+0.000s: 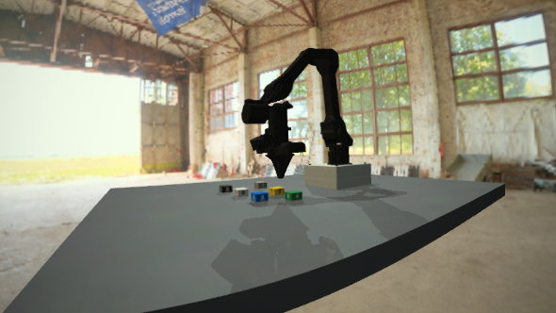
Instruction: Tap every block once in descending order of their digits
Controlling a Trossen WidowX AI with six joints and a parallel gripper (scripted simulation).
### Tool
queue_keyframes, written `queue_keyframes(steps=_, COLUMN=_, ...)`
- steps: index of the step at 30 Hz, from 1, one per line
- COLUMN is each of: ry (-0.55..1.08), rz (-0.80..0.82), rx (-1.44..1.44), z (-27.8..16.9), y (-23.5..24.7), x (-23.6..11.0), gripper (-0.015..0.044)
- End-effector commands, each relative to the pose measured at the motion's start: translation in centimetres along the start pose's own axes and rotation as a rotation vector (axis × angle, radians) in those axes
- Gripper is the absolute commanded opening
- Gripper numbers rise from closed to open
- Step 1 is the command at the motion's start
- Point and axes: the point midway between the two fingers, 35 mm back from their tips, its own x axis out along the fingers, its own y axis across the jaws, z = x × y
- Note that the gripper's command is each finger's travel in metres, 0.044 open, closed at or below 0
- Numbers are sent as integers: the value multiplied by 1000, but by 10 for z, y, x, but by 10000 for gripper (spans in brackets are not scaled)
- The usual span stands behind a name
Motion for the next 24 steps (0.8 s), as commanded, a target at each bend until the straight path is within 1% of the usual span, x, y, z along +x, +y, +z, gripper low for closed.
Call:
queue_keyframes(steps=1, ry=-15, rz=-1, rx=-3, z=3, y=0, x=3, gripper=20)
queue_keyframes(steps=18, ry=-14, rz=-1, rx=-3, z=3, y=0, x=30, gripper=20)
queue_keyframes(steps=24, ry=-14, rz=-1, rx=-3, z=3, y=0, x=31, gripper=20)
